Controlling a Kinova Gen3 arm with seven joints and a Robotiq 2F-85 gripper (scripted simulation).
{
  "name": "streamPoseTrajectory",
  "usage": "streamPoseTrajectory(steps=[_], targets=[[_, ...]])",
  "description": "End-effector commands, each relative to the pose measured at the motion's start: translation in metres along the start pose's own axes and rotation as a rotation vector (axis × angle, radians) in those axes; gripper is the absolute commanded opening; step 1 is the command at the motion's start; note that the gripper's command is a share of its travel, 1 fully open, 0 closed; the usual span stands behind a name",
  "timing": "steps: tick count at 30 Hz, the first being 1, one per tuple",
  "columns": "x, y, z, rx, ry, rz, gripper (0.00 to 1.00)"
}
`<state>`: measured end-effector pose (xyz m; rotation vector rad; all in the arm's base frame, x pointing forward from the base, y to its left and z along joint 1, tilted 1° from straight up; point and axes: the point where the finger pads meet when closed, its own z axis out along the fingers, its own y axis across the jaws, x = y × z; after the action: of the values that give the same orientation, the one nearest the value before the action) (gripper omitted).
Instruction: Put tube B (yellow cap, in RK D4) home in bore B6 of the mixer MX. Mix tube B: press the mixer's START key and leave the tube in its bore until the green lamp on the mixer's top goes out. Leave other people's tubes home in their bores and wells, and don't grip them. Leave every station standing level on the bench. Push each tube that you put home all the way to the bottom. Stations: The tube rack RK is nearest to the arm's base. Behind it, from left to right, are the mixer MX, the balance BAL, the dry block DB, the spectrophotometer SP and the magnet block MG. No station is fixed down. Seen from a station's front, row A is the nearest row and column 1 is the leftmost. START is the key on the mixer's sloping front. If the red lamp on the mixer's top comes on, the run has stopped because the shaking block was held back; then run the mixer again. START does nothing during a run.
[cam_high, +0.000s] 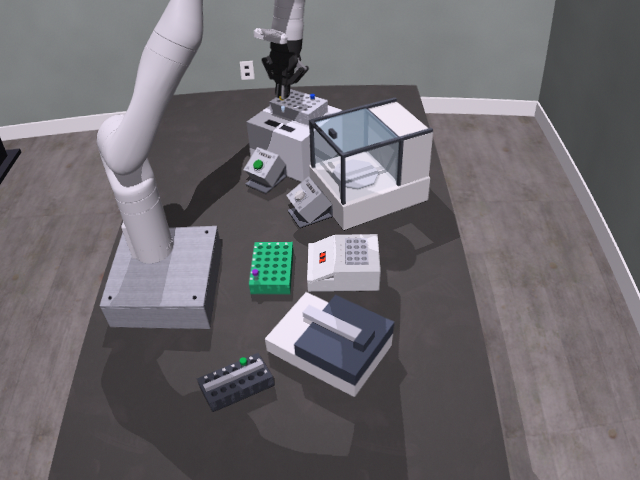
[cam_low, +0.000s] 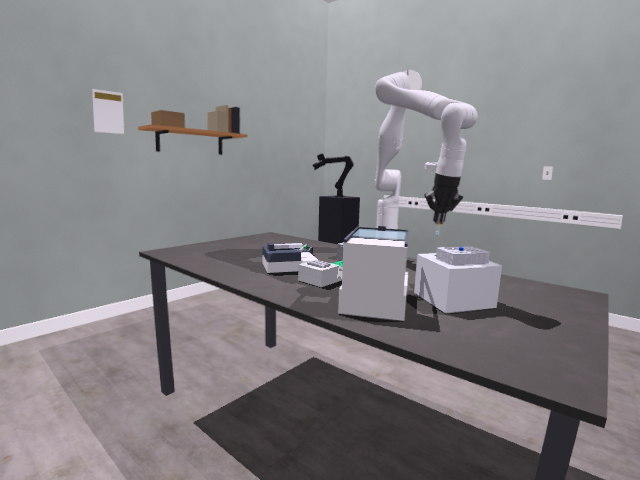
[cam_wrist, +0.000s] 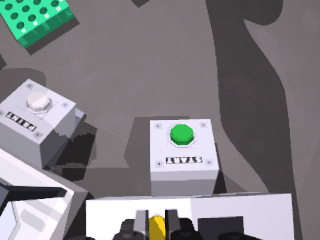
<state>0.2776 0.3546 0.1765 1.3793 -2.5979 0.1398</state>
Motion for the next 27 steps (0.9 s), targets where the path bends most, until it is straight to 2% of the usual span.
streamPoseTrajectory(steps=[1,27], targets=[[-0.004,-0.001,-0.002,0.0,-0.001,0.0,0.1],[-0.081,-0.014,-0.018,0.0,-0.001,0.0,0.1]])
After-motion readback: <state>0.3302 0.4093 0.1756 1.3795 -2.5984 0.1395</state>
